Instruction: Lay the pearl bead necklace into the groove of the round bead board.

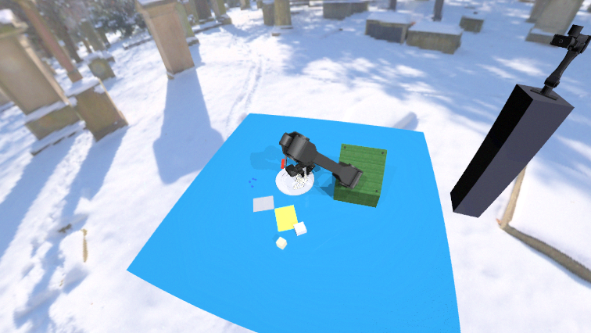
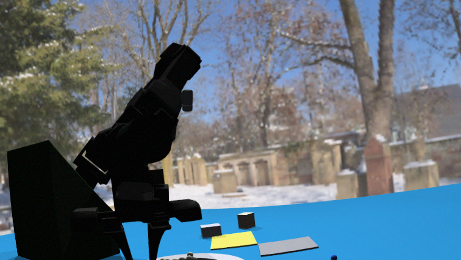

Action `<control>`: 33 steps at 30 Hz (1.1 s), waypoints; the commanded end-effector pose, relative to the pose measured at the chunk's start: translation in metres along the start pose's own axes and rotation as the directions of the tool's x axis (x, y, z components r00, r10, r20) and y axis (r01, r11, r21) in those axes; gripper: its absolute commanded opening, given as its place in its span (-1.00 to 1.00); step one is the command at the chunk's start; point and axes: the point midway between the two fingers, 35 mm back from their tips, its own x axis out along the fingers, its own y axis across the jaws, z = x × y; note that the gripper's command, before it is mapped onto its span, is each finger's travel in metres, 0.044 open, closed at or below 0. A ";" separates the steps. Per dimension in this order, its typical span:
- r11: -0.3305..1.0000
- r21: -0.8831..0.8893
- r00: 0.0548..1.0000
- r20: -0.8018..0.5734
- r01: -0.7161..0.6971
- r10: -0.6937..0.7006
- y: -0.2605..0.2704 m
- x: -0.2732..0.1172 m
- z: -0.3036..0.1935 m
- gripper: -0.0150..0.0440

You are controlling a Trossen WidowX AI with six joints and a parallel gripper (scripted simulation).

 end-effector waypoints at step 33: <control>1.000 0.001 1.000 0.000 0.000 0.000 0.000 0.000 0.000 -0.49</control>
